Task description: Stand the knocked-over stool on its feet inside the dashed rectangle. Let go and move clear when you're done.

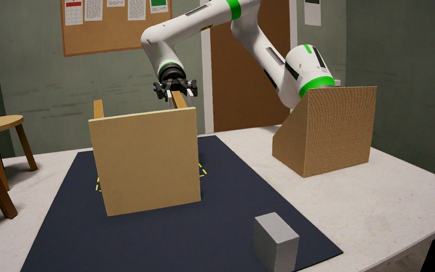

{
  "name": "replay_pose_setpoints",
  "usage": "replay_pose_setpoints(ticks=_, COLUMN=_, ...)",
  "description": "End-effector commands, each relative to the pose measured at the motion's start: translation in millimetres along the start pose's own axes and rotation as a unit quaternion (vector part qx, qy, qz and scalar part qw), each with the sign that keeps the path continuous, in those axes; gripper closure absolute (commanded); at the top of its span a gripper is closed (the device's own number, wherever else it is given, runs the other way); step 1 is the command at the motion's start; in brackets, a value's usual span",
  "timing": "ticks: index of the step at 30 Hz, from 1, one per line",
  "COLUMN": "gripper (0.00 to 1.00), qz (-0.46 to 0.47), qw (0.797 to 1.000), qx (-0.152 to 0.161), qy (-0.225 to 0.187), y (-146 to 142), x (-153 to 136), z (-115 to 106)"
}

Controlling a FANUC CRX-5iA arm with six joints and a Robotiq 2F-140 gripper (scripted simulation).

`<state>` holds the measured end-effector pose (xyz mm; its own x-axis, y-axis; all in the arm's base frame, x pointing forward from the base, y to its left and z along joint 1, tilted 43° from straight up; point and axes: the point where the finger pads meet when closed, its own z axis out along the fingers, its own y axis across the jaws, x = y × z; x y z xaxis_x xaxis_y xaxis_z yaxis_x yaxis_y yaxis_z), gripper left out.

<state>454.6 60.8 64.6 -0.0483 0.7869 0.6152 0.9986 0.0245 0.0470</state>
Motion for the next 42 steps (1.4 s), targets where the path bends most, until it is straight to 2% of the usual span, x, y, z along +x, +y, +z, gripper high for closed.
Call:
replay_pose_setpoints(ticks=1, gripper=0.62, qz=-0.001, qw=1.000, qx=0.000, qy=0.000, y=0, x=1, z=0)
replay_pose_setpoints(ticks=13, gripper=0.62, qz=-0.001, qw=1.000, qx=0.000, qy=0.000, y=0, x=1, z=-5)
replay_pose_setpoints(ticks=18, gripper=0.62, qz=-0.001, qw=1.000, qx=0.000, qy=0.000, y=0, x=1, z=-24)
replay_pose_setpoints(ticks=27, gripper=0.62, qz=-0.001, qw=1.000, qx=0.000, qy=0.000, y=0, x=1, z=-72)
replay_pose_setpoints(ticks=35, gripper=0.62, qz=-0.001, qw=1.000, qx=0.000, qy=0.000, y=0, x=1, z=-89)
replay_pose_setpoints(ticks=42, gripper=0.62, qz=-0.001, qw=1.000, qx=0.000, qy=0.000, y=0, x=1, z=-91)
